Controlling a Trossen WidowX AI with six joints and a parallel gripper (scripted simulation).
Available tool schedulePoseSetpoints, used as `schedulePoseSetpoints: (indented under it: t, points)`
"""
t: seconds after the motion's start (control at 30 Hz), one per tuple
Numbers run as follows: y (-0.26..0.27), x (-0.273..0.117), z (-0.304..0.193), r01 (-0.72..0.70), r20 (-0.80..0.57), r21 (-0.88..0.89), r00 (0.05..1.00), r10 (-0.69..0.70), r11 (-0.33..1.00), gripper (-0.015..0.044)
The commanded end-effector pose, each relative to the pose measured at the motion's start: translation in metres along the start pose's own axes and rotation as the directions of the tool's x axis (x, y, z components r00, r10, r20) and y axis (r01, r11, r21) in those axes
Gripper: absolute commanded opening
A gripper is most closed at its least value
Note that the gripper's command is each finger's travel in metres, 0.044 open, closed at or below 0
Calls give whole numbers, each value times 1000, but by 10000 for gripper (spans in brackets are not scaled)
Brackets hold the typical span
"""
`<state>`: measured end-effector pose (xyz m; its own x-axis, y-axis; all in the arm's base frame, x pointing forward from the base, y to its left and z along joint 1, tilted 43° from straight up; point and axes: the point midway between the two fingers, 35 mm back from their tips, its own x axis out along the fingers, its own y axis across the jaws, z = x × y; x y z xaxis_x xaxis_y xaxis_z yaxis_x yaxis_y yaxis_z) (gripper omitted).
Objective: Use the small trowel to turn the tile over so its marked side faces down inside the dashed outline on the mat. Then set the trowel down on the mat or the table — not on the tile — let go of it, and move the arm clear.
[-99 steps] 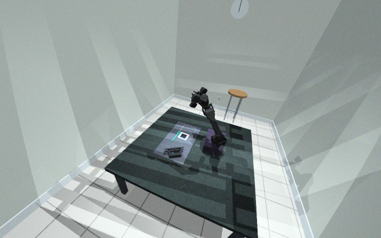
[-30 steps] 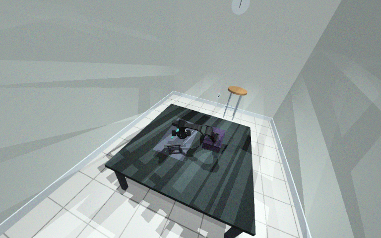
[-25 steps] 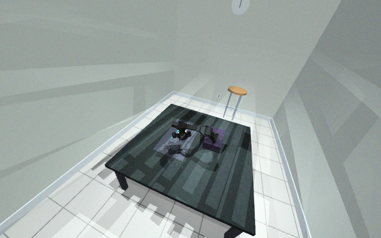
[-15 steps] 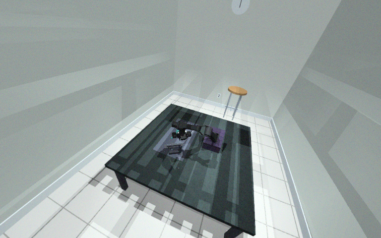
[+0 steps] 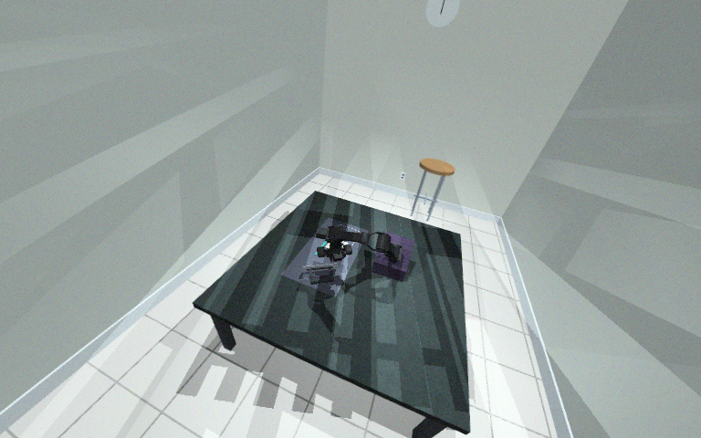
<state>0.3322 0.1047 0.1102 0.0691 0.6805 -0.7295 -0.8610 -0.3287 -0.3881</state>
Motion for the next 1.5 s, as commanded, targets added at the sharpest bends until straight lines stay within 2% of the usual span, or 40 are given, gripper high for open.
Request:
schedulePoseSetpoints:
  t: [0.0,0.67,1.47]
  points:
    - [1,6,3,5,2,3,1000,-5,1000,100]
    - [2,26,-6,5,4,3,1000,-5,1000,100]
    - [2,26,-6,5,4,3,1000,-5,1000,100]
